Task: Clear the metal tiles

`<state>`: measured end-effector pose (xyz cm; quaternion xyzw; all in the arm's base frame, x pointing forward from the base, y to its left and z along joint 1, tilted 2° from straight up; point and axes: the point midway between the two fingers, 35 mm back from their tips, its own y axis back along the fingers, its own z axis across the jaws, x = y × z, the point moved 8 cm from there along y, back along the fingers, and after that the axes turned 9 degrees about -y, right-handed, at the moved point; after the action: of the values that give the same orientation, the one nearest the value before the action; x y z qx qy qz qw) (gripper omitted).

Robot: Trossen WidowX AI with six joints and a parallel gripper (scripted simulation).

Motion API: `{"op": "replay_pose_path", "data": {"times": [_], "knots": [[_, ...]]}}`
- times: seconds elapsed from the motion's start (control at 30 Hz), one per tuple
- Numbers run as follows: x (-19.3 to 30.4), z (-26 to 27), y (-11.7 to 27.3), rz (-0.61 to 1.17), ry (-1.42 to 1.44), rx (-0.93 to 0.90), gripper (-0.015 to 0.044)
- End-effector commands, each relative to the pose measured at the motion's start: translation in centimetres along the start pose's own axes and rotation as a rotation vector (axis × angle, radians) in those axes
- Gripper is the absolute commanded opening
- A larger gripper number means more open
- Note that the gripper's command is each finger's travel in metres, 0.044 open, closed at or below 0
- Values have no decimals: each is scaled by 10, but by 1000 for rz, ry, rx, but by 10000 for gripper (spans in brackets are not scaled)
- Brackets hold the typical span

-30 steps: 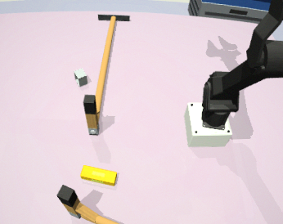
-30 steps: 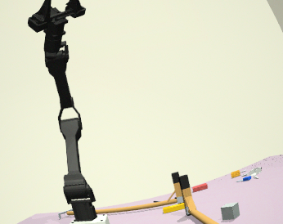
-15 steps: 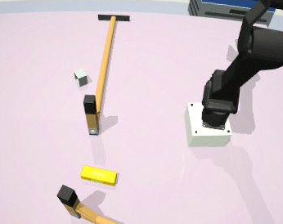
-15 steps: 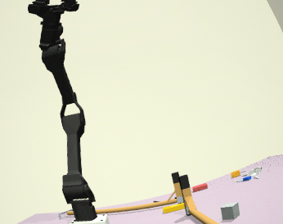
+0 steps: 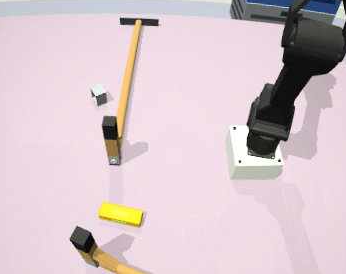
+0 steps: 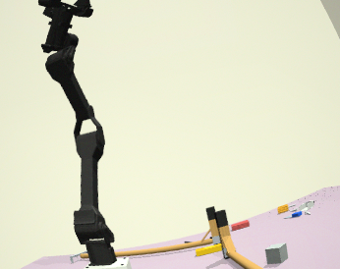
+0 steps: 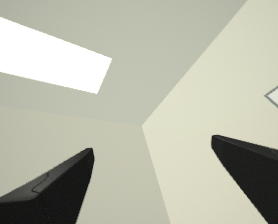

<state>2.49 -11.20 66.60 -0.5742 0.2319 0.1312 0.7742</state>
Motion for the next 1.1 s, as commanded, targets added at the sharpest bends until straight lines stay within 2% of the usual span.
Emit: {"op": "replay_pose_path", "data": {"times": [0.0,0.6,1.07], "knots": [[-4,6,-2,10,7,-56,440],[-11,40,3,145,89,-315,440],[-12,43,3,163,99,-332,440]]}}
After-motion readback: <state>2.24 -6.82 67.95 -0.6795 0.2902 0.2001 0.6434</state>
